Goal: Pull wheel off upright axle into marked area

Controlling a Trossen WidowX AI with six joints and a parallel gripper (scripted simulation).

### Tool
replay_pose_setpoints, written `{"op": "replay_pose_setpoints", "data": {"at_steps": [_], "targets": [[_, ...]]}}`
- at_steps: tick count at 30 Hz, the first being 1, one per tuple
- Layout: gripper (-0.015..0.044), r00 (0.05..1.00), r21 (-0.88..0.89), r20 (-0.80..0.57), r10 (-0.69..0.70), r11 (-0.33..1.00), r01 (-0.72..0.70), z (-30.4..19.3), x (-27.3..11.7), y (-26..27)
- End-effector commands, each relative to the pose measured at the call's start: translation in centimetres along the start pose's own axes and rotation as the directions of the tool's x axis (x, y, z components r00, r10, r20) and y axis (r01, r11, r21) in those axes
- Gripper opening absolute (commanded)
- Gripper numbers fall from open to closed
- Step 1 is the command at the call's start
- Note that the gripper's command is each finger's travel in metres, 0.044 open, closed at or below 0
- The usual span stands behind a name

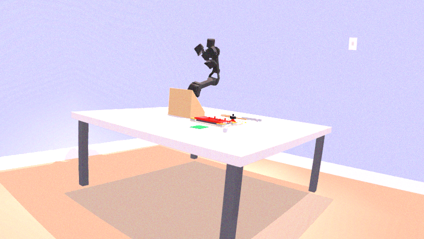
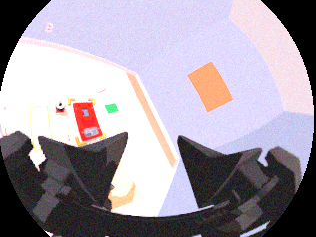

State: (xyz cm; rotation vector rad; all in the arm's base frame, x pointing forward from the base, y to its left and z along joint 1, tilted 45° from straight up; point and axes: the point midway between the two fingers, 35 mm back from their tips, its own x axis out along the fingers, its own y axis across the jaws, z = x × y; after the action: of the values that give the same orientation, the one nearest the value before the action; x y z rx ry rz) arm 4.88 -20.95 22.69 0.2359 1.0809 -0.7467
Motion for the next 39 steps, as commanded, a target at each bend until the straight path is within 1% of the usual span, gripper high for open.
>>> {"op": "replay_pose_setpoints", "data": {"at_steps": [1, 4, 7, 10, 13, 17, 21, 25, 30, 32, 39], "targets": [[0.03, 0.991, 0.123, -0.001, 0.137, 0.983, -0.136, 2.6, 2.1, 1.6], [0.03, 0.965, 0.242, -0.023, 0.26, 0.938, -0.247, 4.7, 4.1, 3.6], [0.03, 0.926, 0.362, -0.061, 0.374, 0.872, -0.328, 6.6, 6.0, 6.2], [0.03, 0.873, 0.484, -0.112, 0.475, 0.793, -0.37, 8.1, 7.9, 9.3], [0.03, 0.809, 0.602, -0.174, 0.562, 0.71, -0.364, 9.2, 9.6, 12.7], [0.03, 0.709, 0.739, -0.27, 0.652, 0.612, -0.282, 10.0, 11.7, 17.7], [0.03, 0.607, 0.825, -0.374, 0.701, 0.551, -0.129, 9.8, 13.6, 23.1], [0.03, 0.52, 0.852, -0.457, 0.721, 0.523, 0.024, 8.9, 14.7, 27.5], [0.03, 0.375, 0.825, -0.565, 0.735, 0.498, 0.268, 7.1, 15.4, 33.1], [0.03, 0.352, 0.813, -0.58, 0.734, 0.495, 0.306, 6.7, 15.5, 33.9], [0.03, 0.352, 0.813, -0.58, 0.734, 0.496, 0.306, 6.6, 16.1, 33.5]]}}
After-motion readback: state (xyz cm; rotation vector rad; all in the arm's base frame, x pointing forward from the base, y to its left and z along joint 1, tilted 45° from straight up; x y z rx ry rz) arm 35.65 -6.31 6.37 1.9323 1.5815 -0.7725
